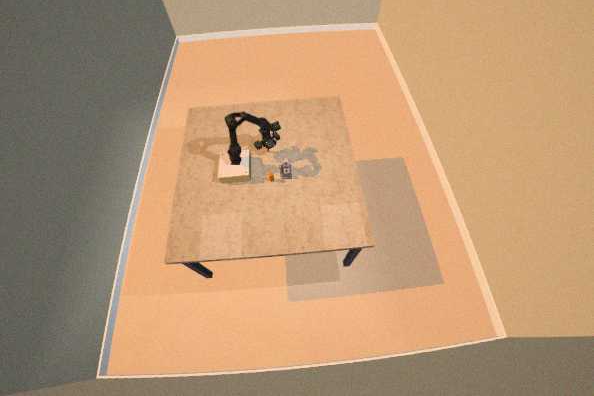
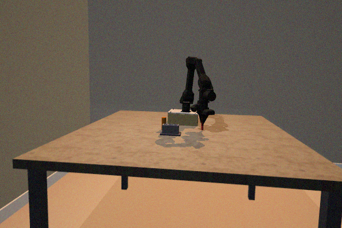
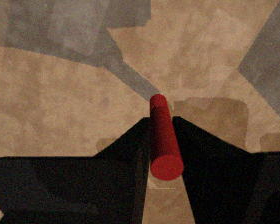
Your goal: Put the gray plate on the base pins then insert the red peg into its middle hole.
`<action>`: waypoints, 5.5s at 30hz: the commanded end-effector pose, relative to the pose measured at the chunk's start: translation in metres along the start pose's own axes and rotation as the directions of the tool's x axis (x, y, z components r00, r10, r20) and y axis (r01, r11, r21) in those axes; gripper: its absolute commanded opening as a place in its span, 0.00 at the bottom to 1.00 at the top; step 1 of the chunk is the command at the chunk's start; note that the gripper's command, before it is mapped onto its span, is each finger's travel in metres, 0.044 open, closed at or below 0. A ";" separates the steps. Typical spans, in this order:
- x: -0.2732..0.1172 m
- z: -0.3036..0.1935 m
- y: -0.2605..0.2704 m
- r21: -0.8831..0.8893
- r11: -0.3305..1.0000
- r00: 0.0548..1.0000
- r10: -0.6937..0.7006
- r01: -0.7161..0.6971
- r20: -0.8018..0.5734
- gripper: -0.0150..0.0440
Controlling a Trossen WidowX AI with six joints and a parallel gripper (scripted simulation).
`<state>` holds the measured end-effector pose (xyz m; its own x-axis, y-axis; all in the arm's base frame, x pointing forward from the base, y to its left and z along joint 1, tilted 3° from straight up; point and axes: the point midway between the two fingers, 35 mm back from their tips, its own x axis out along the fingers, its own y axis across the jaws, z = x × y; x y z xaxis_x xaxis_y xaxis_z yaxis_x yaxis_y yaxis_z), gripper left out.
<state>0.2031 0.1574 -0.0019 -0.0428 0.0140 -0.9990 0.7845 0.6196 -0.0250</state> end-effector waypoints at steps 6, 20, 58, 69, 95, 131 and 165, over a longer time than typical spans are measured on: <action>-0.033 0.000 0.008 0.002 1.000 1.000 0.026 -0.026 -0.003 0.25; -0.078 -0.001 0.006 0.002 1.000 1.000 0.026 -0.026 -0.003 0.25; -0.069 0.093 0.030 -0.001 1.000 1.000 0.016 -0.016 0.010 0.25; -0.070 0.125 0.032 0.000 1.000 1.000 0.020 -0.020 0.011 0.25; -0.071 0.206 0.023 0.002 1.000 1.000 0.025 -0.025 0.014 0.25; -0.071 0.226 0.016 0.003 1.000 1.000 0.026 -0.026 0.015 0.25; -0.054 0.227 0.016 0.003 1.000 1.000 0.026 -0.026 0.015 0.25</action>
<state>0.3594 -0.0108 0.0450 -0.0096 0.0212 -0.9997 0.7898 0.6133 0.0054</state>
